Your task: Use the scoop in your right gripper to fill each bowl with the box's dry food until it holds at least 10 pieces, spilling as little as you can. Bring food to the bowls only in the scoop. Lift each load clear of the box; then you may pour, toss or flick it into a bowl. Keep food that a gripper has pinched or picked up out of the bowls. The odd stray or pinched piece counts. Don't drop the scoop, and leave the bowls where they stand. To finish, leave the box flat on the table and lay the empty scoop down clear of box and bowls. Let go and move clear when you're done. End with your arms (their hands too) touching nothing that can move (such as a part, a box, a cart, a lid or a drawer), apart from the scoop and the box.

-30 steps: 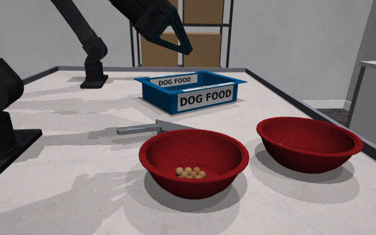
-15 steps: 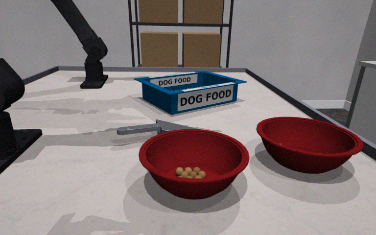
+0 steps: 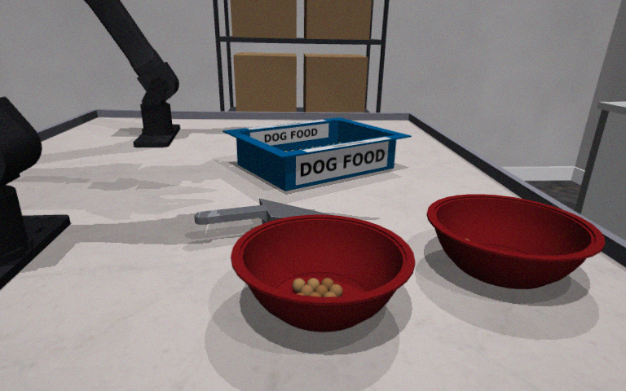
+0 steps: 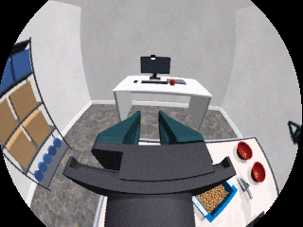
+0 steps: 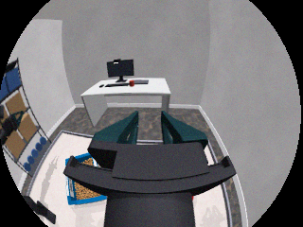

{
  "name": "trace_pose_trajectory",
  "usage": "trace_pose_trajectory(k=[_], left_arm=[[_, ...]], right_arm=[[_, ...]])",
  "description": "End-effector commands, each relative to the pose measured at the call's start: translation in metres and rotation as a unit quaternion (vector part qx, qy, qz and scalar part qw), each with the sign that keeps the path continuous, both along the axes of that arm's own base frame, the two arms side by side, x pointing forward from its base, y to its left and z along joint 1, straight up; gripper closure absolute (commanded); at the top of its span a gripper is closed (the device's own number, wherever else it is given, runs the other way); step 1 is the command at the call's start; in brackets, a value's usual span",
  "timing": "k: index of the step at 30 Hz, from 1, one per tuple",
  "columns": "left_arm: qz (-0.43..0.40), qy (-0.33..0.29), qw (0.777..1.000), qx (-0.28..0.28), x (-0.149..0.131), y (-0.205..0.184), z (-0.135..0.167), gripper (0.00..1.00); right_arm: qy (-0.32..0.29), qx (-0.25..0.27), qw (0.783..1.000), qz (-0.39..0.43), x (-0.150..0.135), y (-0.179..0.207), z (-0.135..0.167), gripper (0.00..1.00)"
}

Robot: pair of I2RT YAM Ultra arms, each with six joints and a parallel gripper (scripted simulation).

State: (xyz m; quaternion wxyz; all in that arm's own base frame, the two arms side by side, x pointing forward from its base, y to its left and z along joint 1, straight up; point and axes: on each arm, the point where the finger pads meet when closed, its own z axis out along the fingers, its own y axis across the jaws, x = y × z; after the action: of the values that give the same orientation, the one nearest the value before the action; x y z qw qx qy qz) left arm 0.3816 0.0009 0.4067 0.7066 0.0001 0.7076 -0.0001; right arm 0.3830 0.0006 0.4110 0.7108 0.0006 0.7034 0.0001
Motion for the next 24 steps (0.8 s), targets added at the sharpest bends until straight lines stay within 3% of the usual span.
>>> trace_pose_trajectory(k=[1, 12, 13, 14, 24], left_arm=[[0.002, -0.008, 1.000, -0.001, 0.000, 0.002, 0.011, 0.74], [0.004, -0.010, 1.000, -0.001, 0.002, 0.004, 0.012, 0.74], [0.004, -0.010, 1.000, -0.001, 0.002, 0.004, 0.012, 0.74], [0.001, -0.010, 1.000, -0.001, 0.002, 0.002, 0.012, 0.74], [0.000, -0.010, 1.000, -0.002, 0.002, 0.000, 0.012, 0.74]], right_arm=[[-0.028, 0.001, 1.000, -0.003, -0.011, -0.001, 0.028, 0.68], [-0.003, -0.002, 1.000, 0.004, -0.010, 0.004, 0.004, 0.68], [0.013, -0.003, 1.000, 0.005, -0.008, 0.005, -0.011, 0.68], [-0.003, -0.002, 1.000, 0.002, -0.009, 0.003, 0.004, 0.68], [-0.003, -0.002, 1.000, 0.000, -0.008, 0.001, 0.005, 0.68]])
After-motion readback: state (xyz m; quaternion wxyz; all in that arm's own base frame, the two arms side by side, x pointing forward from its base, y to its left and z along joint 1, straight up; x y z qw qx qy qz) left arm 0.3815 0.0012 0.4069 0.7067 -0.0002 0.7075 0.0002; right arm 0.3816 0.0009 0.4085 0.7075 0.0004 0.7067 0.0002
